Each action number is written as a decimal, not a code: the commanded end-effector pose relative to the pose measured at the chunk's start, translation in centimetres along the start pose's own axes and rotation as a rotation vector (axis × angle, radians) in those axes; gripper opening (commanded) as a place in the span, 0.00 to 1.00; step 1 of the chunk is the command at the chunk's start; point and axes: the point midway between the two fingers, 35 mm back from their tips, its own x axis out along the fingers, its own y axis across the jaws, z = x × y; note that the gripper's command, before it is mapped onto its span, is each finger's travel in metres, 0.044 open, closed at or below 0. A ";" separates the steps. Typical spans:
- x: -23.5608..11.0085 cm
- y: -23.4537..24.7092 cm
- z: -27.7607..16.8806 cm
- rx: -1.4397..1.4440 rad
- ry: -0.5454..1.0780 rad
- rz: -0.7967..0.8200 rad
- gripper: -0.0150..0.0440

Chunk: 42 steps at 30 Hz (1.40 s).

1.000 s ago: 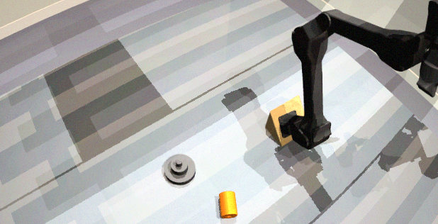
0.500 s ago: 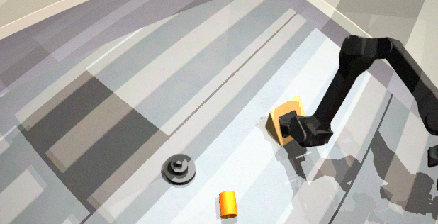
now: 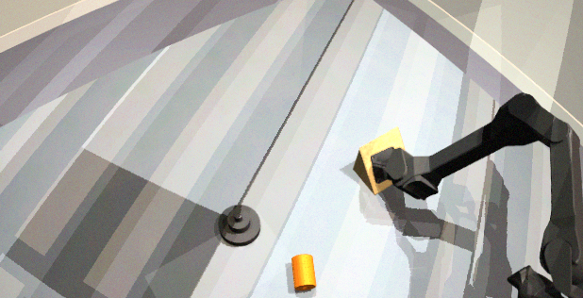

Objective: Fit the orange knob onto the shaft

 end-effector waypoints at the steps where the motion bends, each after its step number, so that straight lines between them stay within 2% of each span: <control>1: 0.7 -4.8 -6.0 0.510 0.172 -0.142 1.00; 8: -0.9 -9.7 -14.9 1.260 0.333 -0.419 1.00; 16: -5.6 -12.2 -24.5 2.077 0.388 -0.845 1.00; 23: -11.0 -11.6 -31.7 2.777 0.314 -1.342 1.00; 28: -14.8 -9.7 -35.4 3.225 0.178 -1.803 1.00; 31: -15.1 -9.4 -35.6 3.278 0.154 -1.875 1.00; 42: -14.0 -9.3 -36.1 3.278 0.154 -1.874 1.00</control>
